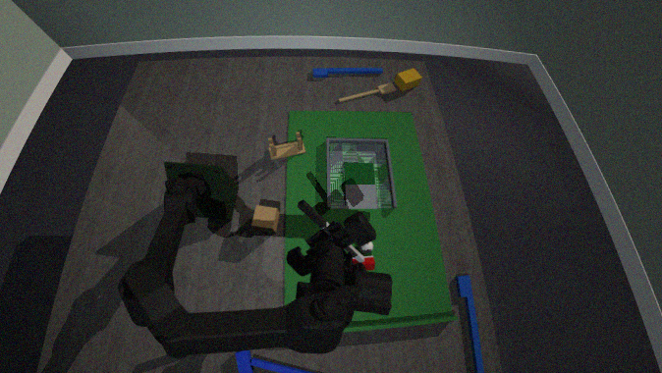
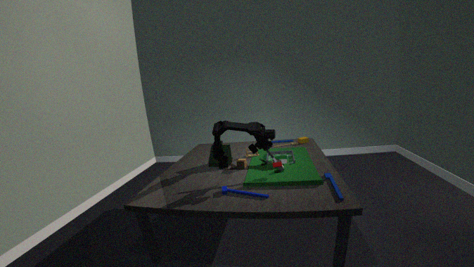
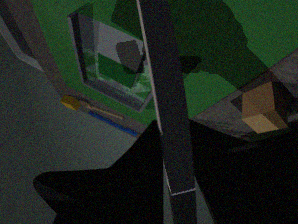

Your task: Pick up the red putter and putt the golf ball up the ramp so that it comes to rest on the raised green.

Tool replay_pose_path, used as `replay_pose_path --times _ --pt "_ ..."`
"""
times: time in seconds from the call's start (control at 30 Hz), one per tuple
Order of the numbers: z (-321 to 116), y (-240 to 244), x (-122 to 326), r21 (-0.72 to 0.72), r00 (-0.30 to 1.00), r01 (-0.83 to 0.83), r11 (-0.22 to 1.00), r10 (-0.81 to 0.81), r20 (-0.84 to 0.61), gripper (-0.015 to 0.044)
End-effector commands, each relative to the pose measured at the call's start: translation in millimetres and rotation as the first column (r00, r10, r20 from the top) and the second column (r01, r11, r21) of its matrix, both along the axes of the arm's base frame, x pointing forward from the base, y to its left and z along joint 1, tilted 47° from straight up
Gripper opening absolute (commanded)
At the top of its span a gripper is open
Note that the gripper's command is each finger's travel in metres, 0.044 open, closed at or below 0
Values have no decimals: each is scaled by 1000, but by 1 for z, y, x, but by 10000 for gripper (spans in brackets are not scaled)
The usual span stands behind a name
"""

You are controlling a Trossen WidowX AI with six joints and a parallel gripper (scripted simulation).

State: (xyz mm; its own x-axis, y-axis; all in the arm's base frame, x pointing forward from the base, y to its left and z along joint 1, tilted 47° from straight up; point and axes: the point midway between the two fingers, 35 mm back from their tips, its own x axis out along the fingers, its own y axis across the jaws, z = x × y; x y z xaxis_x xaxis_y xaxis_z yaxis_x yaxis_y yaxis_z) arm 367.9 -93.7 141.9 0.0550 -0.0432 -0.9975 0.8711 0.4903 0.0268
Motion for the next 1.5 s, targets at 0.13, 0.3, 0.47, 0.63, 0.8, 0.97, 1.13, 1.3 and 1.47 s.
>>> replay_pose_path --times 0.13,0.3,0.47,0.63,0.8,0.97,1.13,1.3,1.47 --pt "-4 -7 -1 7 1000 -13 1000 13 0 0" --pt "-5 -15 -2 7 1000 -13 1000 13 0 0" --pt "-7 -22 -3 6 1000 -13 1000 13 0 0" --pt "-9 -30 -5 6 1000 -13 1000 13 0 0" --pt "-9 -33 -6 -1 1000 -3 1000 3 -4 0" --pt "-9 -33 -6 -1 1000 -3 1000 3 -4 0" --pt "-6 -36 -6 -1 1000 -4 1000 4 -4 0" --pt "5 -49 -7 2 1000 -9 1000 9 -1 0" --pt "15 -60 -8 3 1000 -13 1000 13 1 0"
